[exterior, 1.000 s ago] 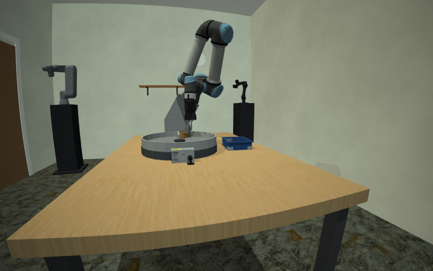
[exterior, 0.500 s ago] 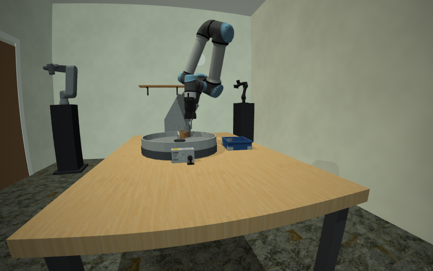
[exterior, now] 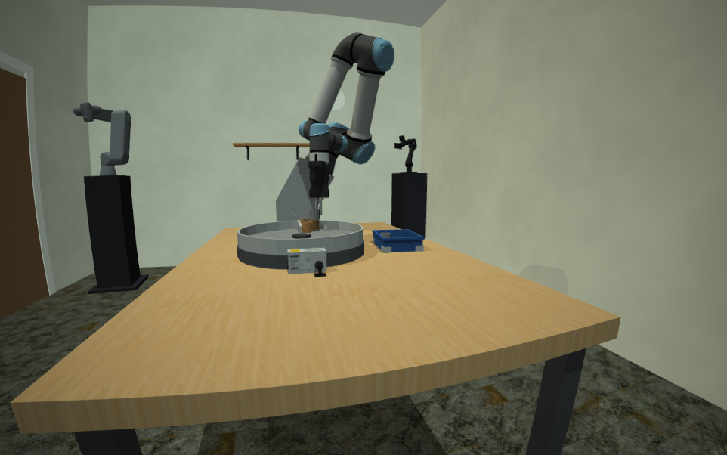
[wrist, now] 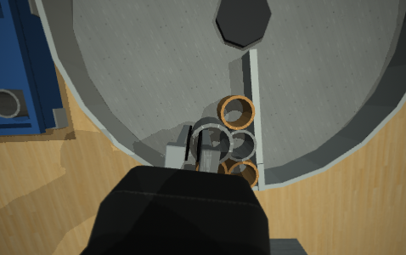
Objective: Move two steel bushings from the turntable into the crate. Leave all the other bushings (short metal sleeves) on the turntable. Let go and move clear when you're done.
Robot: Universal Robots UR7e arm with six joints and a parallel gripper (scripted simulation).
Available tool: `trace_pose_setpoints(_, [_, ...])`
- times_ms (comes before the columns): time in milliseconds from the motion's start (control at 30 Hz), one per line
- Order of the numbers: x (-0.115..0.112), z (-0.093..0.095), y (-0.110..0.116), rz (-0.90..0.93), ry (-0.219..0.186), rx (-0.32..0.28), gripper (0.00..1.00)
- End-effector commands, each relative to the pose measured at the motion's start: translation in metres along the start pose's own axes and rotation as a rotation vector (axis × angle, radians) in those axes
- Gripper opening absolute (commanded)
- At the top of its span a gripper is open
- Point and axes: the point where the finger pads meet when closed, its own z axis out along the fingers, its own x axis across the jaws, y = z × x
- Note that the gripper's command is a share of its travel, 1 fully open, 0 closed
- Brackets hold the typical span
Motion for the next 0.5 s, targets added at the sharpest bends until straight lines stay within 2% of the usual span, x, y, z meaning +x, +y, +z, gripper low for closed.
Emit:
trace_pose_setpoints(0, [-0.0004, -0.0008, 0.0021, 0.002, -0.002, -0.004, 0.0])
trace_pose_setpoints(467, [-0.0009, -0.0014, 0.0053, 0.005, -0.004, -0.01, 0.0])
